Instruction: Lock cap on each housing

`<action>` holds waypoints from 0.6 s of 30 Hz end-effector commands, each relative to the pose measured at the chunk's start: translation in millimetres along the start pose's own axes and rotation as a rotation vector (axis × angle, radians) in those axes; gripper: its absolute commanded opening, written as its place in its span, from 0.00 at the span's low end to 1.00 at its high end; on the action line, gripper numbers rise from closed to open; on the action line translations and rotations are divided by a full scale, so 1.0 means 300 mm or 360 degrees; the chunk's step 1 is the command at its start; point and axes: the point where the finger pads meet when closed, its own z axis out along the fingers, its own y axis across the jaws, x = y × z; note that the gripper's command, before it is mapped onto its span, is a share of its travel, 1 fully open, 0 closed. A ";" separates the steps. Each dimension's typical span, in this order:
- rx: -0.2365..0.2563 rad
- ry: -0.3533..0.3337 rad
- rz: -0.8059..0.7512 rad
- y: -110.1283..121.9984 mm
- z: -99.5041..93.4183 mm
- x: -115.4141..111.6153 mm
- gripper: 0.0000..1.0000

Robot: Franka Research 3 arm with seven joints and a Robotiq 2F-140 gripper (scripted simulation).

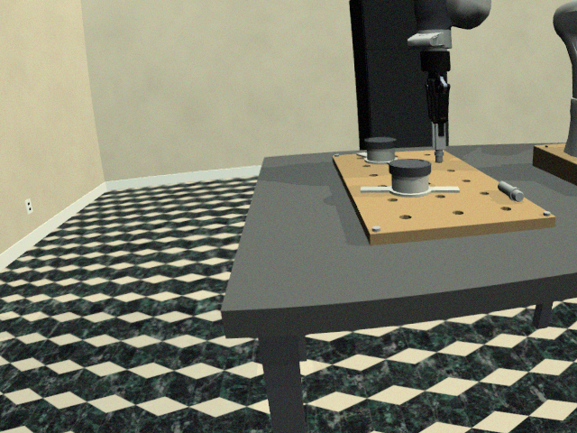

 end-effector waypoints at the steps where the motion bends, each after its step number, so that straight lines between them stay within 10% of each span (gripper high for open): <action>1: -0.0001 0.0011 -0.0003 0.001 -0.005 0.011 0.10; 18: -0.0001 0.0011 -0.0003 0.003 -0.005 0.018 0.10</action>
